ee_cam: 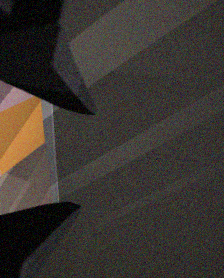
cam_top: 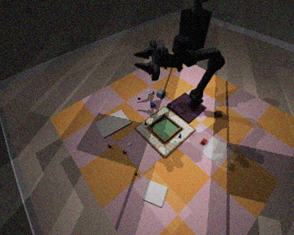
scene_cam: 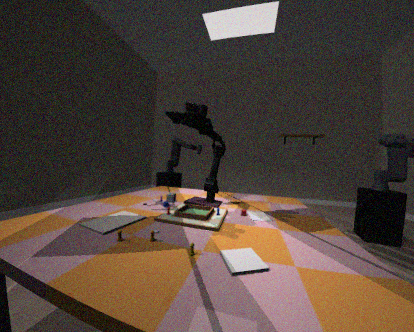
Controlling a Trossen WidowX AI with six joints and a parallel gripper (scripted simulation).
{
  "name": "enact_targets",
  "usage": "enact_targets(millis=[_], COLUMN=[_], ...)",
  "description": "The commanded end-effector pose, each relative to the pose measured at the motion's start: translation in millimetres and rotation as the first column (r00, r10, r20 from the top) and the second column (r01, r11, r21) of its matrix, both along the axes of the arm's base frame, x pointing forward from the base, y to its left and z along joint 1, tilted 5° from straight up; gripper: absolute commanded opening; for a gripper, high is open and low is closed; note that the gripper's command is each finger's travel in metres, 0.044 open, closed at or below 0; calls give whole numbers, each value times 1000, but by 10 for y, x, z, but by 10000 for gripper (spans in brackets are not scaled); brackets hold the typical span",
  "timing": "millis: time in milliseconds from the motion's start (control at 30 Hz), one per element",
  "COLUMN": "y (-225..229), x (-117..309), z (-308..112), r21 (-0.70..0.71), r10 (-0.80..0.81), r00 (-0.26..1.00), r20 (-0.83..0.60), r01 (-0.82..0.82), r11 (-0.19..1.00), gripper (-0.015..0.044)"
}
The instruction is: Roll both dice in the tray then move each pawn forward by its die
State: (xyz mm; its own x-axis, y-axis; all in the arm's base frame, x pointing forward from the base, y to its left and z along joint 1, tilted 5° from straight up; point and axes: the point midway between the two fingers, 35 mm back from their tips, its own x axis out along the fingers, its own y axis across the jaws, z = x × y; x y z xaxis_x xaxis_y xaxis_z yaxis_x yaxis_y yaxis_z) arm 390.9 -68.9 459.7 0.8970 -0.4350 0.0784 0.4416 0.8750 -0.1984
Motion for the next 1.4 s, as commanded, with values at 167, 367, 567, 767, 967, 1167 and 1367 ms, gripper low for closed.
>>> enact_targets(millis=[167,367,567,767,967,1167,1367], y=[1056,1869,2576,3080,3349,3342,3285], x=[294,150,-261,-886,-1695,-2454,-2425], z=[-928,-1565,-2173,-2785,-3311,-3653,-3668], r21=[206,355,494,602,613,514,509], r10=[320,517,647,683,630,501,495], r00=[917,757,539,298,44,-154,-159], r20=[-239,-400,-540,-666,-775,-852,-854], r01=[-274,-392,-419,-325,-186,-58,-55], r11=[939,848,762,729,768,856,859], gripper=[275,275,275,275,275,275,275])
